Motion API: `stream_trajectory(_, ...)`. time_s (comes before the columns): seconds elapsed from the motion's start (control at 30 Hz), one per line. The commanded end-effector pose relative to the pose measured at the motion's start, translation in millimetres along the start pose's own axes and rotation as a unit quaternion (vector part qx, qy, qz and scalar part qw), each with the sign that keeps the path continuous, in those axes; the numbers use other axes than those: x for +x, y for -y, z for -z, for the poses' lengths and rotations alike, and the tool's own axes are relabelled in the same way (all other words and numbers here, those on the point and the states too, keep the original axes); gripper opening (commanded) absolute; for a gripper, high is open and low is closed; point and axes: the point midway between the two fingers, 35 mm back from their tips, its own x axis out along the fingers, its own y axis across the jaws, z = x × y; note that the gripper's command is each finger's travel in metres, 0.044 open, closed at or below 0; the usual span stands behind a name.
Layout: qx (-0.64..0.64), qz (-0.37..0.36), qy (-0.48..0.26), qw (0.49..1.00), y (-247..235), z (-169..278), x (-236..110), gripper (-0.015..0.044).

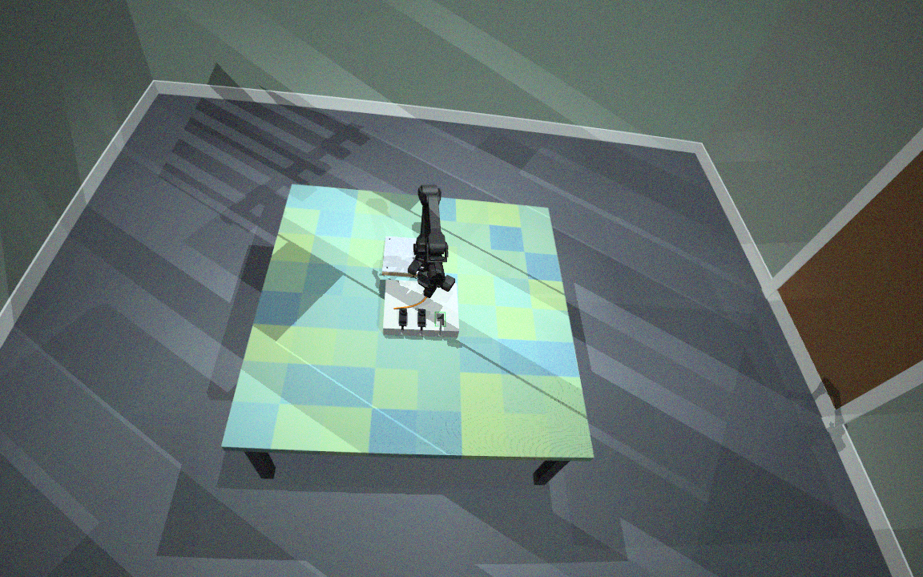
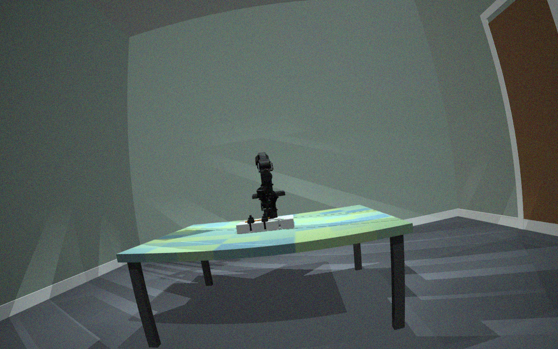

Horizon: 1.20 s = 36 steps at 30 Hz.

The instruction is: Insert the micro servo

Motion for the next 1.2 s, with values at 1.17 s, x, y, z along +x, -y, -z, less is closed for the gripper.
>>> stream_trajectory(1.17, 0.002, -0.001, -0.001, 1.0, -18, -16, -29, 0.0)
